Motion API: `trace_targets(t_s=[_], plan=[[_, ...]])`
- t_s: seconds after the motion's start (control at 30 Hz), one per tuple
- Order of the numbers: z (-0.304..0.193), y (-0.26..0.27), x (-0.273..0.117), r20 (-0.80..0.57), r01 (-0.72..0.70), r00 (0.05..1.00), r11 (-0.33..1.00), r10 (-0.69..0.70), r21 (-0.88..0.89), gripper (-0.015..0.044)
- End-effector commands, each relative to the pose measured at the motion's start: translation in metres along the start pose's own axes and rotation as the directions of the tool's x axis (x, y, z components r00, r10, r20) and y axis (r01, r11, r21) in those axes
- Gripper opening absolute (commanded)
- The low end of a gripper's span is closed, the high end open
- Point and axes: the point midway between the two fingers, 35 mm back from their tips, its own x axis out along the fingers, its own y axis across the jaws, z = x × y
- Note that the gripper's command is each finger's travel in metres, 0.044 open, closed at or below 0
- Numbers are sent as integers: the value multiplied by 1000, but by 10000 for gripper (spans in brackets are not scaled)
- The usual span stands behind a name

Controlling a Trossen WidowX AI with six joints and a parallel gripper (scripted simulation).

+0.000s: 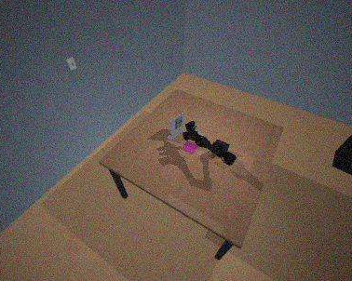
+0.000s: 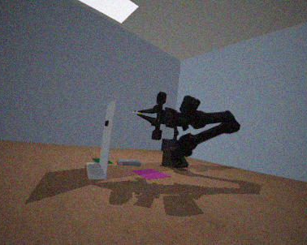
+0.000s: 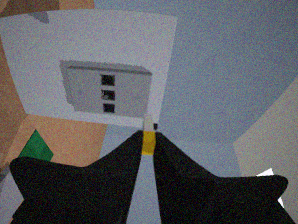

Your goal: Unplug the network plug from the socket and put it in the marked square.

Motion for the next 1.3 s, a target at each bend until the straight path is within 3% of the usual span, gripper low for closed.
trace_targets(t_s=[0.0,0.33,0.67,1.27], plan=[[-2,5,1,-1,-40,999,998,40,-41,0],[-18,43,7,-7,-286,956,923,294,-256,0],[-31,78,1,12,-474,852,779,524,-410,0],[-36,119,-30,176,-595,575,556,799,-580,0]])
